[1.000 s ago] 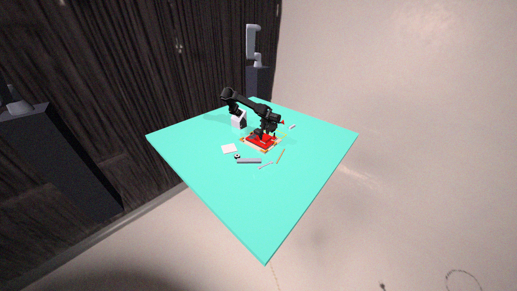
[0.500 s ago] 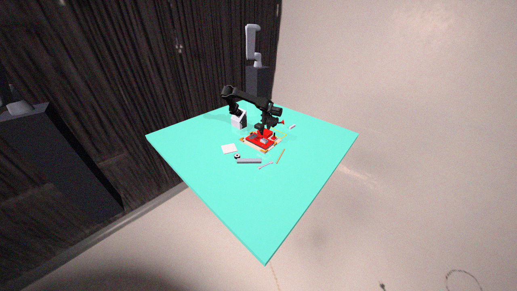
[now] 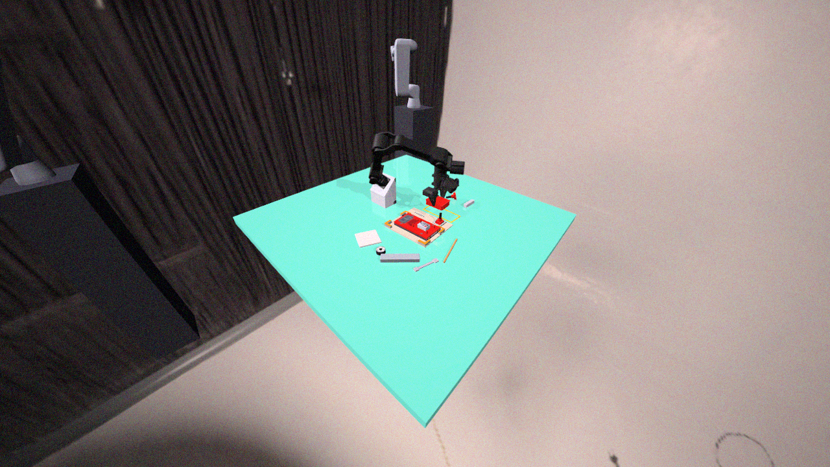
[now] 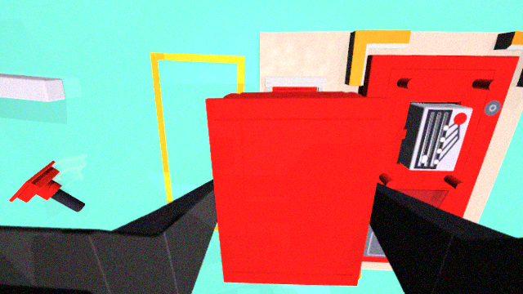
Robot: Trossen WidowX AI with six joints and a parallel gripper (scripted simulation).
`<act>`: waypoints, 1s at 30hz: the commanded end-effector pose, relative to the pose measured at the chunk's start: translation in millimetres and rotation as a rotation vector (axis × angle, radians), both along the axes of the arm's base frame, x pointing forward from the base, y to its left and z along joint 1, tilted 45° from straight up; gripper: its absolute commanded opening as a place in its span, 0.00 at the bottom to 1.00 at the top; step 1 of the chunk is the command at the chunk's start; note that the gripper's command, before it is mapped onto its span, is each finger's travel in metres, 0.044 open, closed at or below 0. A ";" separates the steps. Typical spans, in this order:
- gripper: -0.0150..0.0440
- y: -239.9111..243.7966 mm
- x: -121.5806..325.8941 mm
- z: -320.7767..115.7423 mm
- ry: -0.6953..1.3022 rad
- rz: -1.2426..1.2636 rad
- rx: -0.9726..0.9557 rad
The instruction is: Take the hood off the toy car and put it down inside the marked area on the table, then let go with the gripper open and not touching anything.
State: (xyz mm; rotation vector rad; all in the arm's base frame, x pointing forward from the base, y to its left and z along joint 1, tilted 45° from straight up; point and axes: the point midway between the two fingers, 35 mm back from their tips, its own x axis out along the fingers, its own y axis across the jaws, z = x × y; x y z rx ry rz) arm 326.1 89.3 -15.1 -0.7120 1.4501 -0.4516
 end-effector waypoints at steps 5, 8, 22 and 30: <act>0.25 43.2 -22.2 -39.8 -0.016 -0.007 -0.001; 0.25 55.5 -32.8 -53.7 -0.021 -0.010 -0.006; 0.25 53.5 -34.0 -62.4 -0.023 -0.011 -0.008; 0.25 48.3 -32.6 -68.4 -0.023 -0.011 -0.007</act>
